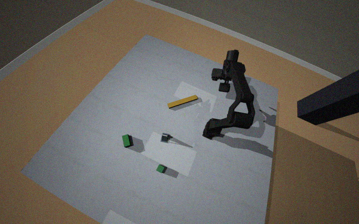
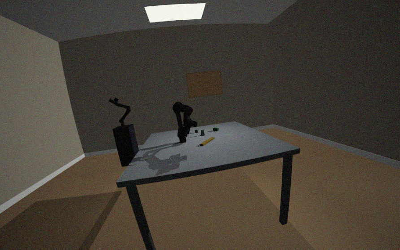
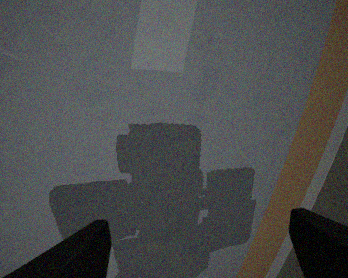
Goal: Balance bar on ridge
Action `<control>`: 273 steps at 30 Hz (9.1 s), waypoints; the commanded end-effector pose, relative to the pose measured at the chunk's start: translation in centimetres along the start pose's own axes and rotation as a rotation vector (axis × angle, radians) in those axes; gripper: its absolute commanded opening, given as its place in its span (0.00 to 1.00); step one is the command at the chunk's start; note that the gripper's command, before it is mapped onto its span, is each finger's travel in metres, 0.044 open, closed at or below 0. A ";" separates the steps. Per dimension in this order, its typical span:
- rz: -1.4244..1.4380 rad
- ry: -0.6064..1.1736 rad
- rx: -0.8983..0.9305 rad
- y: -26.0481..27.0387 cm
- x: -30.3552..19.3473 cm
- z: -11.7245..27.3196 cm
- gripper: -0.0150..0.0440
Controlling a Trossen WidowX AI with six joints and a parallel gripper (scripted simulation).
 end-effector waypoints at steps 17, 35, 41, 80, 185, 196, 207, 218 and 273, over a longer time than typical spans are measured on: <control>0.242 -0.283 0.130 -0.1 9.0 0.6 0.79; 0.470 -0.464 0.282 2.0 16.3 2.8 0.79; 0.546 -0.509 0.339 3.1 18.4 3.7 0.79; 0.576 -0.524 0.363 6.9 21.8 -1.6 0.79; 0.909 -0.603 0.276 7.2 23.8 13.8 0.25; 1.052 -0.634 0.236 10.3 25.5 16.4 0.25; 1.200 -0.664 0.191 13.6 26.6 18.9 0.25; 1.351 -0.693 0.144 17.0 27.2 21.4 0.25; 1.521 -0.724 0.086 22.8 29.6 20.8 0.25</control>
Point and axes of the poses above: the point midway between the two fingers, 35 mm back from their tips, its own z axis back along the fingers, its own y axis across the jaws, x = y × z, the point moved 10 cm from there along z, back along the fingers, and after that the axes turned 12 degrees about z, right-handed, at the moved point
